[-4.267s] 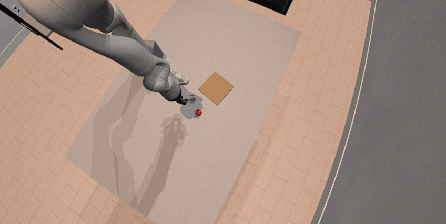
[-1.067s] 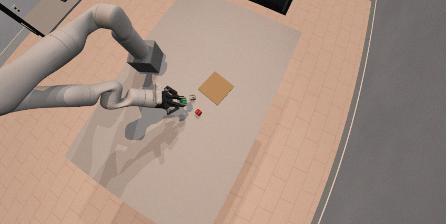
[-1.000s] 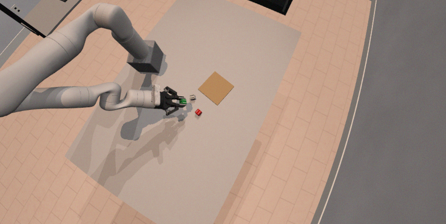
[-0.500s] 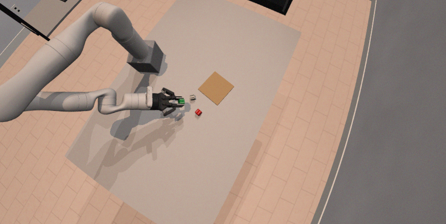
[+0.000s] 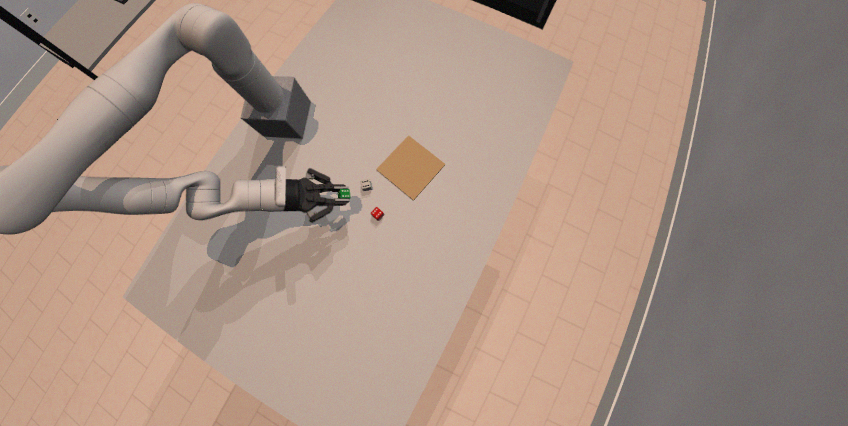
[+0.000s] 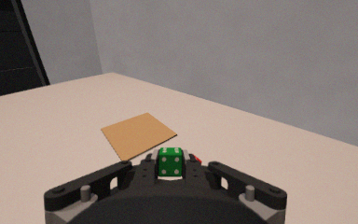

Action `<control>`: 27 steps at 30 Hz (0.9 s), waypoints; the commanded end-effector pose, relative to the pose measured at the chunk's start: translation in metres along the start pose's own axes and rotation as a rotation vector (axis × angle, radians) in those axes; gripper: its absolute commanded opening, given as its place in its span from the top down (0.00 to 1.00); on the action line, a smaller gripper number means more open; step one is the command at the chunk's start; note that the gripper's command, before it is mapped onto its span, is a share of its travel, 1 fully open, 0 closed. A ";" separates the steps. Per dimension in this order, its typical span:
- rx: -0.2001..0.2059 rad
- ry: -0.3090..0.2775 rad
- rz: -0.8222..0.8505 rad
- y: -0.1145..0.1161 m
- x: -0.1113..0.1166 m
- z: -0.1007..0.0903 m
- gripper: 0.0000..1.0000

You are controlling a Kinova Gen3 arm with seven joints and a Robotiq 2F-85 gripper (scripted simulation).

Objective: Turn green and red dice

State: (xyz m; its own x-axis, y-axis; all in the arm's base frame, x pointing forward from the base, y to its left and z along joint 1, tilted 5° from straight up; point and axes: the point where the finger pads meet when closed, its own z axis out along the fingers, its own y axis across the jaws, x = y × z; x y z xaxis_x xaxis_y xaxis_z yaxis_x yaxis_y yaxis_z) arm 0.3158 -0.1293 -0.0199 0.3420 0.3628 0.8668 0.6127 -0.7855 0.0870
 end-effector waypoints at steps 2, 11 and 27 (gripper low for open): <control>-0.003 0.004 0.001 0.001 0.000 0.000 0.79; -0.003 0.005 0.001 0.001 0.000 0.000 0.79; -0.002 0.005 0.001 0.001 -0.029 0.015 0.79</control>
State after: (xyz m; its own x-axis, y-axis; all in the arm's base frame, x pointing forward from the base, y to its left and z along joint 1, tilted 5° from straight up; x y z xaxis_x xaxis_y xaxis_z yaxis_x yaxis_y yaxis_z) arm 0.3162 -0.1354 -0.0450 0.3383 0.3691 0.8657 0.6116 -0.7854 0.0959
